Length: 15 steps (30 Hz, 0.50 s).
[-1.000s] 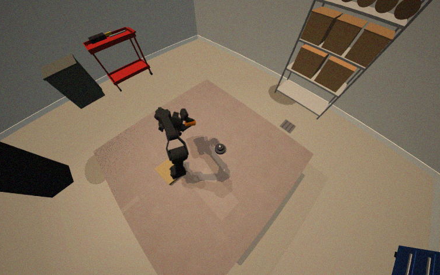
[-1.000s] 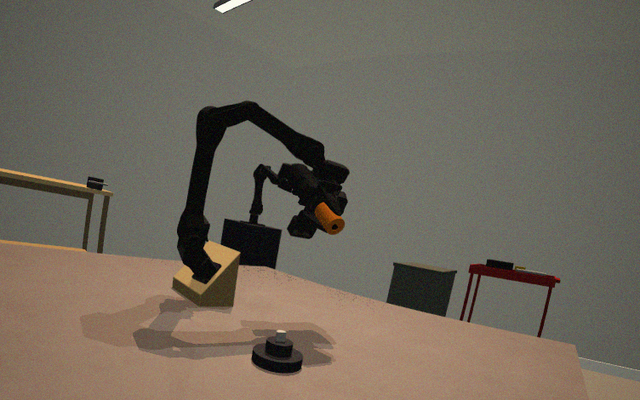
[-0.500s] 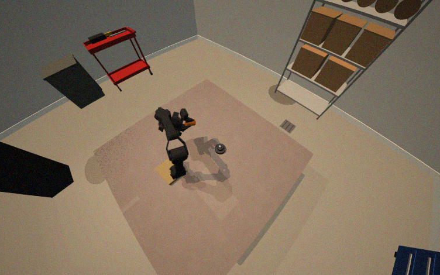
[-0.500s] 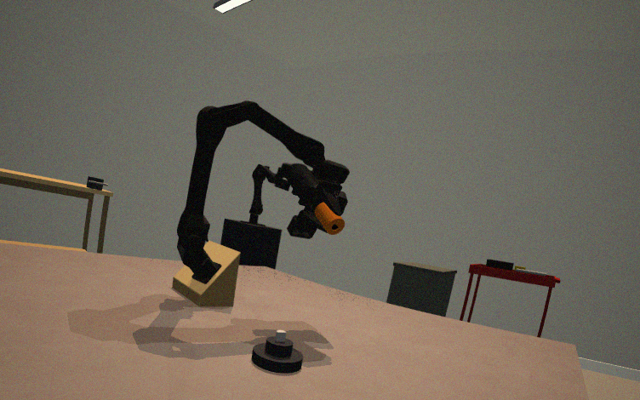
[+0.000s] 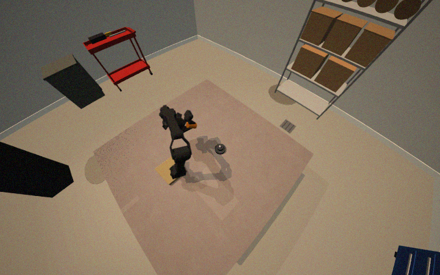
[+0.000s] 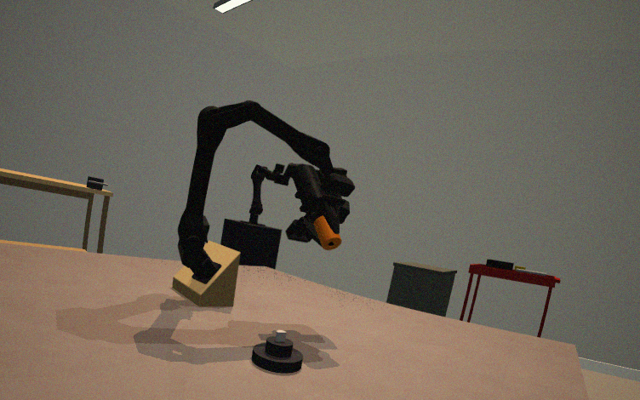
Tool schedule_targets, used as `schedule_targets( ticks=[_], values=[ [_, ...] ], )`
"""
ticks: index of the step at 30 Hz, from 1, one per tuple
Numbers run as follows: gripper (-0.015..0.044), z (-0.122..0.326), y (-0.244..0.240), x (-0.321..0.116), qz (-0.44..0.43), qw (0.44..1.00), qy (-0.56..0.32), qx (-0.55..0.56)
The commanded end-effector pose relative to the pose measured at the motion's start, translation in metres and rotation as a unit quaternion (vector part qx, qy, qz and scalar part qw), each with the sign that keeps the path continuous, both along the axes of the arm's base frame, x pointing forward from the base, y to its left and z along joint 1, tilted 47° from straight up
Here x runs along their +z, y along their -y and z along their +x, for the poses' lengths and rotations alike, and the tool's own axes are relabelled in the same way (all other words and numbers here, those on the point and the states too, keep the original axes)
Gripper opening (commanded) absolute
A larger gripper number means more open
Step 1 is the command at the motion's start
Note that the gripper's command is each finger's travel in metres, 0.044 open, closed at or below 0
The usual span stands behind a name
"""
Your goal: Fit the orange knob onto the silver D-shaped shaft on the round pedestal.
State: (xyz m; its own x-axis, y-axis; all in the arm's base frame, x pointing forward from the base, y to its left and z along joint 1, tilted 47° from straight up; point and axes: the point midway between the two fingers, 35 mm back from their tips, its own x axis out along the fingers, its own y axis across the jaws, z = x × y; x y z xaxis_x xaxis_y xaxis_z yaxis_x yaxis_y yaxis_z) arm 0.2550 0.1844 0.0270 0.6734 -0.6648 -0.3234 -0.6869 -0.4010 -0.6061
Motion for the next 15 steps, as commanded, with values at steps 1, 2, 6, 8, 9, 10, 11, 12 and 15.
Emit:
schedule_targets(
  ticks=[1,2,6,8,9,10,11,12,15],
  values=[
    [0.0000,0.004,0.000,0.000,0.022,0.999,-0.023,-0.029],
    [0.0000,0.005,0.002,-0.001,0.026,0.998,-0.031,-0.039],
    [0.0000,0.007,0.008,-0.006,0.040,0.994,-0.064,-0.076],
    [0.0000,0.008,0.012,-0.009,0.047,0.991,-0.080,-0.094],
    [0.0000,0.009,0.013,-0.010,0.050,0.989,-0.088,-0.103],
    [0.0000,0.010,0.015,-0.011,0.054,0.987,-0.096,-0.113],
    [0.0000,0.010,0.017,-0.012,0.057,0.985,-0.104,-0.122],
    [0.0000,0.011,0.018,-0.014,0.061,0.983,-0.112,-0.131],
    [0.0000,0.013,0.023,-0.017,0.071,0.975,-0.136,-0.158]
  ],
)
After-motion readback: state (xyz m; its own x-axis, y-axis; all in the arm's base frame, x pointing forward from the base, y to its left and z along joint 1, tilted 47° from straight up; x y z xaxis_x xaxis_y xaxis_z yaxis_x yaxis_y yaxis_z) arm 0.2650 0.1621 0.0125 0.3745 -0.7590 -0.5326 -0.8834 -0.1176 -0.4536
